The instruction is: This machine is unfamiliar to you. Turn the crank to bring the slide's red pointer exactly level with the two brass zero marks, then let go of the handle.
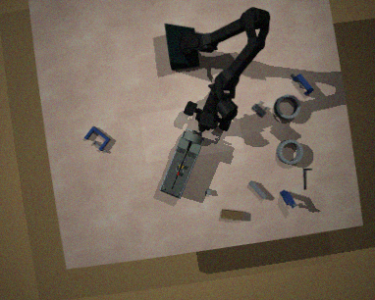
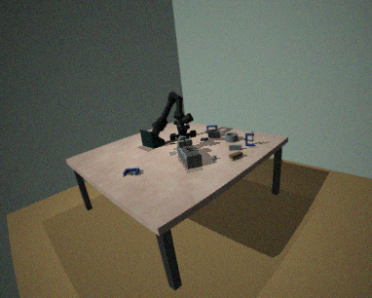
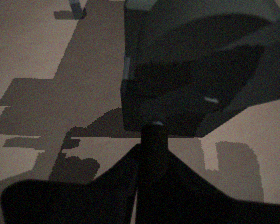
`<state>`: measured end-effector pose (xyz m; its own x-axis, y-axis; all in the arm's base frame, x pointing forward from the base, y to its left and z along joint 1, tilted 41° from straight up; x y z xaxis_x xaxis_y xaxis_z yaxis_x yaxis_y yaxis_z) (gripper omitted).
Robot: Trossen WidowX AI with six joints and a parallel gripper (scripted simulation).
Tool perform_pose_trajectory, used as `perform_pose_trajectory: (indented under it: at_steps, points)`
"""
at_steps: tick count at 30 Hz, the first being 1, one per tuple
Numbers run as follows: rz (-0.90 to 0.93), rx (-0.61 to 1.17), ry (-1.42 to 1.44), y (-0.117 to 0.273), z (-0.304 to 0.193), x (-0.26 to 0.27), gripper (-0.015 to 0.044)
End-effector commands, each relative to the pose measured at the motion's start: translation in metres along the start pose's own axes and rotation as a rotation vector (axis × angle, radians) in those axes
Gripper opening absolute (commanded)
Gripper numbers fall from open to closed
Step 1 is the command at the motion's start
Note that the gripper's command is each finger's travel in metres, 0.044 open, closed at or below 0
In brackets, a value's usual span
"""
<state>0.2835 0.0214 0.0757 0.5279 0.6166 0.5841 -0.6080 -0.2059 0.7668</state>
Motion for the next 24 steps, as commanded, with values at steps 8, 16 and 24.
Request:
perform_pose_trajectory:
  at_steps: [8, 16, 24]
  points:
    - [0.018, -0.009, 0.003, 0.008, 0.006, 0.008, 0.0]
    - [0.018, -0.009, 0.003, 0.013, 0.011, 0.009, 0.0]
    - [0.018, -0.01, 0.003, 0.019, 0.017, 0.009, 0.0]
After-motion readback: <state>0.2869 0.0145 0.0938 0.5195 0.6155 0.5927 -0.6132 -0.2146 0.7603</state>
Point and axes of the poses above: the point midway between the two fingers, 35 mm back from their tips, its own y axis back along the fingers, its own x axis across the jaws, z = x × y, the point moved 7 cm from there along y, back along the fingers, and after that the axes turned 4 degrees about -y, right-handed, at the moved point
